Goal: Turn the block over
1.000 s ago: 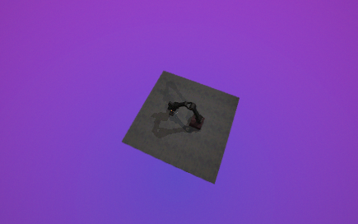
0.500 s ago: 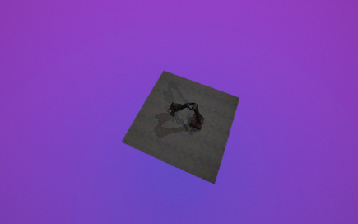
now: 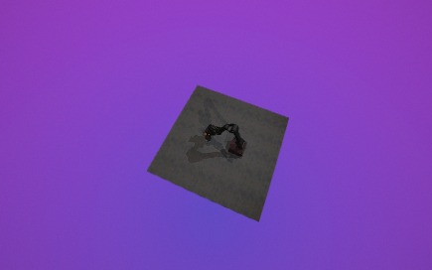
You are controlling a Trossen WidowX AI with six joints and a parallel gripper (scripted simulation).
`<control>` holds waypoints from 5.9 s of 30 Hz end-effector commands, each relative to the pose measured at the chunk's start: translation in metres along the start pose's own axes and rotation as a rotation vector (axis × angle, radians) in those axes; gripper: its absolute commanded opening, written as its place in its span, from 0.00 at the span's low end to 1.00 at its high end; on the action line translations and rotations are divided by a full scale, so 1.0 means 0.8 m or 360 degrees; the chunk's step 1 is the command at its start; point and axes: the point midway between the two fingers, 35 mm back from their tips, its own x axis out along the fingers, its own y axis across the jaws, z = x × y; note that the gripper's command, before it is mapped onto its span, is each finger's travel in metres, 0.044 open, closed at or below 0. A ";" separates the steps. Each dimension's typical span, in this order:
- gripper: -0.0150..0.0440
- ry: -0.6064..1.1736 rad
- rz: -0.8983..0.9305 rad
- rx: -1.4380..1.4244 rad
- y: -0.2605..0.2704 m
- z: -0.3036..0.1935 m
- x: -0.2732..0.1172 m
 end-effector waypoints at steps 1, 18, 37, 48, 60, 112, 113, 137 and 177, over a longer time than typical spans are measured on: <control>0.25 -0.0086 0.0005 0.0012 0.000 -0.006 0.010; 0.25 -0.0481 0.0003 0.0013 0.000 -0.019 0.027; 0.25 -0.0807 0.0005 0.0012 0.002 -0.027 0.006; 0.25 -0.0810 0.0005 0.0012 0.002 -0.027 0.006; 0.70 -0.0810 0.0005 0.0012 0.002 -0.027 0.006; 1.00 -0.0191 0.0003 0.0011 -0.001 0.008 -0.014; 1.00 -0.0132 0.0003 0.0011 -0.001 0.010 -0.024; 1.00 0.0169 0.0008 0.0010 0.001 0.014 -0.078; 1.00 0.1010 0.0010 0.0007 0.001 0.032 -0.027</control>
